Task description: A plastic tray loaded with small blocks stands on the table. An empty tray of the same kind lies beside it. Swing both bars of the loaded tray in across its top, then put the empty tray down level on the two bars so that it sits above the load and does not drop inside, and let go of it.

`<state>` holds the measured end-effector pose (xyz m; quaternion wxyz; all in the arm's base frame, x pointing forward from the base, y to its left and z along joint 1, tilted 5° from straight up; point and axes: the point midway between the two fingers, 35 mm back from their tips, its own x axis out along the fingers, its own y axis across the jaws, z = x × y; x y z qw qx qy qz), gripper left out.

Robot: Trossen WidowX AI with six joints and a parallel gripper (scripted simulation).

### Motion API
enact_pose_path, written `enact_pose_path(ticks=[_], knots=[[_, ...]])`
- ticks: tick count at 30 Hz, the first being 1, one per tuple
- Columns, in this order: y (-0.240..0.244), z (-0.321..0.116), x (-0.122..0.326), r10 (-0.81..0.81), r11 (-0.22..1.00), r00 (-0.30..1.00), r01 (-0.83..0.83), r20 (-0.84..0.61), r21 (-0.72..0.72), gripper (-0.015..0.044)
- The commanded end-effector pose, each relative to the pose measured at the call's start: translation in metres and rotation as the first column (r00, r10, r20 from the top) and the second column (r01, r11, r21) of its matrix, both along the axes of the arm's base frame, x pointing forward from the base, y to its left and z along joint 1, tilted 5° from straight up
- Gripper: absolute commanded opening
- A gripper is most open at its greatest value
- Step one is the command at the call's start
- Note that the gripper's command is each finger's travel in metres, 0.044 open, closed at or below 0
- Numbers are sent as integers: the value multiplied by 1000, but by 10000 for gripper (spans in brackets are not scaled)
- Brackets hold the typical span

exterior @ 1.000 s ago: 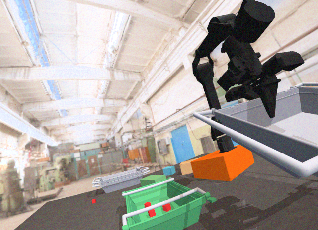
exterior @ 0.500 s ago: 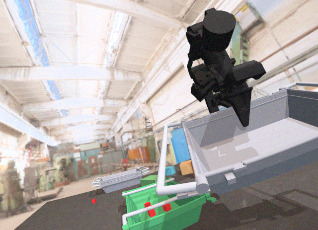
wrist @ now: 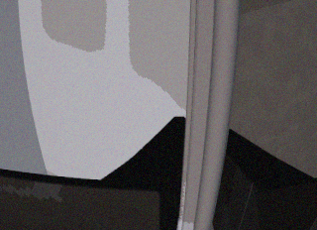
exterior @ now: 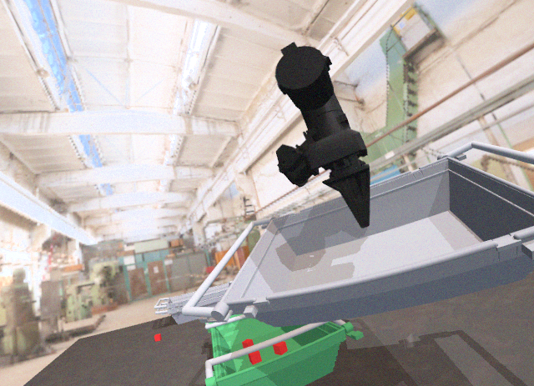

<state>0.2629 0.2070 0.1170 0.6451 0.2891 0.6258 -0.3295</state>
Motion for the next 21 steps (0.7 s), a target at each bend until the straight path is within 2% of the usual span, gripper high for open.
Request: enact_pose_path(ticks=[1, 21], knots=[[-14, 8, 10, -74, 997, 997, 74, 27, 13, 0], [-86, 13, 47, -407, 914, 912, 406, 50, 18, 0]])
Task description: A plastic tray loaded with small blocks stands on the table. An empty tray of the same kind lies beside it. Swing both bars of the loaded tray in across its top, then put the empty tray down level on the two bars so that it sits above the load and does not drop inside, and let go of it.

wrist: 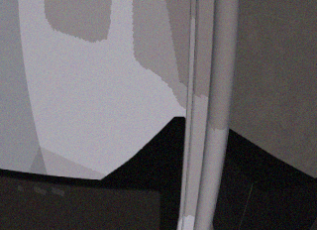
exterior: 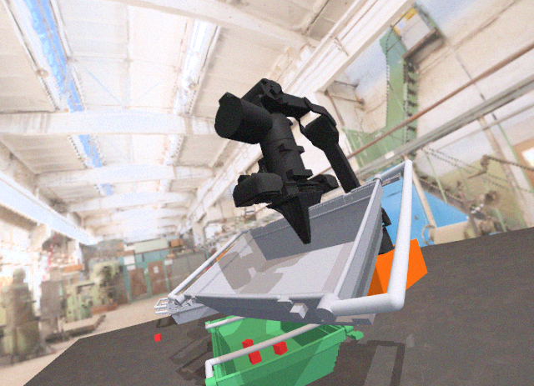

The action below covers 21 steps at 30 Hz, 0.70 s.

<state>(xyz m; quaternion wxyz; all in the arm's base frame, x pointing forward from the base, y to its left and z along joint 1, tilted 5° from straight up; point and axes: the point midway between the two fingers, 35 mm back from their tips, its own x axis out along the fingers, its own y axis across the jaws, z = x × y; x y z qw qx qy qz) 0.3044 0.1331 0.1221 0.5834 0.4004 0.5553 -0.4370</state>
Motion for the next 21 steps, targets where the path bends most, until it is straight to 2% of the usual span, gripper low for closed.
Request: enact_pose_path(ticks=[1, 21], knots=[[-16, 8, 7, -74, 997, 997, 74, 31, 6, 0], [-95, 13, 23, -406, 914, 912, 407, 55, 7, 0]])
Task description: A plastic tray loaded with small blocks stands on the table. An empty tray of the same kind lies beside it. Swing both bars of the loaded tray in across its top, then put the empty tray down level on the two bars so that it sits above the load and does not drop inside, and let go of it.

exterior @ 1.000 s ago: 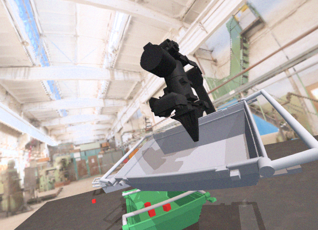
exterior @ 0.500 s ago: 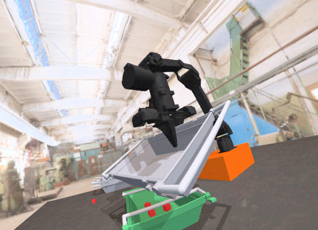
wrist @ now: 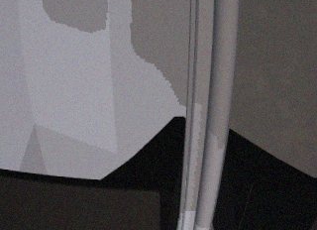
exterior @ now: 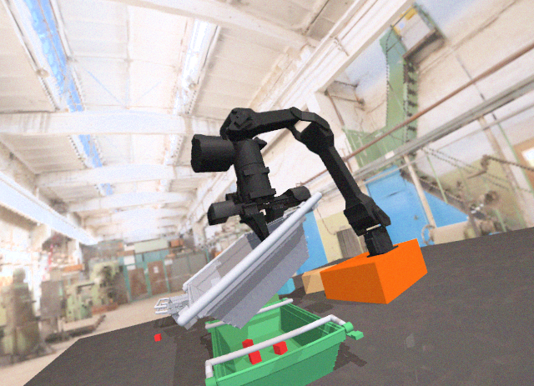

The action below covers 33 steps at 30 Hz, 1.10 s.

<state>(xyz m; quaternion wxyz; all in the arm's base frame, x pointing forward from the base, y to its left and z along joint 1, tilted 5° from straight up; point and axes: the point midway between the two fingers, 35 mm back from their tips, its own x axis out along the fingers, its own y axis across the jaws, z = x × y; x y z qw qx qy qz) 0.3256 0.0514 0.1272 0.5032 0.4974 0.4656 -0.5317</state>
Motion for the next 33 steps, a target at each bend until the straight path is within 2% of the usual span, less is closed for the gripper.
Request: enact_pose_path(ticks=[1, 33], knots=[[-17, 8, 2, -71, 997, 997, 71, 32, -3, 0], [-19, 8, 2, -82, 997, 996, 82, 32, -3, 0]])
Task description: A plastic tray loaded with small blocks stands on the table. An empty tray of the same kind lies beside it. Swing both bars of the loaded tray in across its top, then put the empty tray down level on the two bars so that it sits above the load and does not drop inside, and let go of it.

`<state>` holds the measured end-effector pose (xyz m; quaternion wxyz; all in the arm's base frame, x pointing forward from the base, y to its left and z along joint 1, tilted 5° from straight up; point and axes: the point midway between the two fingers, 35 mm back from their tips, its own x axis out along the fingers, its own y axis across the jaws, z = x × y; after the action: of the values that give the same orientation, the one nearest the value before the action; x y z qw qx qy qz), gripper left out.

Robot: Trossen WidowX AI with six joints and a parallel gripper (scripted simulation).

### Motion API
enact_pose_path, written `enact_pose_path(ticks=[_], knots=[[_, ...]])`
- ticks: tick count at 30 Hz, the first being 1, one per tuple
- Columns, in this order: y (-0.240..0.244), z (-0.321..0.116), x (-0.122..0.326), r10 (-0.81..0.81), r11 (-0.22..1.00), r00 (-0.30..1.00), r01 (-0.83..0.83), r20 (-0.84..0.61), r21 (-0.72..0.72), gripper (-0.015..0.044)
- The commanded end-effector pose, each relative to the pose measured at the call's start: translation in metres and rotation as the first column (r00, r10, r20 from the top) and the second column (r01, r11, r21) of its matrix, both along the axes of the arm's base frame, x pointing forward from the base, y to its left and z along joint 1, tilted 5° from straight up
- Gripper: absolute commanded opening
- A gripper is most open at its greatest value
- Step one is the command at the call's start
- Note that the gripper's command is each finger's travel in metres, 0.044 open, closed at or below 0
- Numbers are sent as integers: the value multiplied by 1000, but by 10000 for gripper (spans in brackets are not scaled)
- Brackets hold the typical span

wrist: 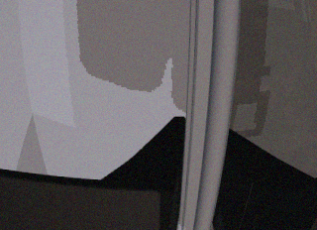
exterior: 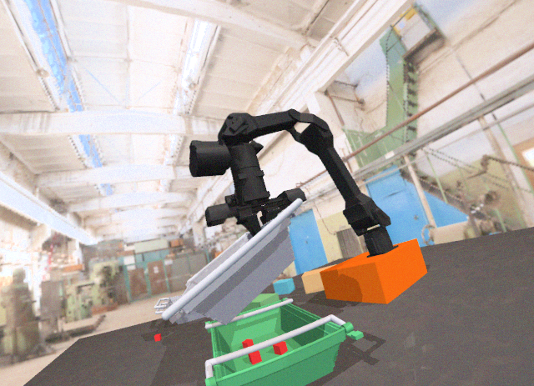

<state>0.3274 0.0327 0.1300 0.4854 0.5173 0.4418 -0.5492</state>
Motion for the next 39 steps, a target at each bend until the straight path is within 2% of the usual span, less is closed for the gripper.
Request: enact_pose_path(ticks=[1, 19, 39], knots=[[0, 5, 1, -4, 1000, 1000, 4, 21, -1, 0], [0, 4, 1, -4, 1000, 1000, 4, 21, -1, 0], [-2, -30, 2, -4, 1000, 1000, 4, 21, -1, 0]])
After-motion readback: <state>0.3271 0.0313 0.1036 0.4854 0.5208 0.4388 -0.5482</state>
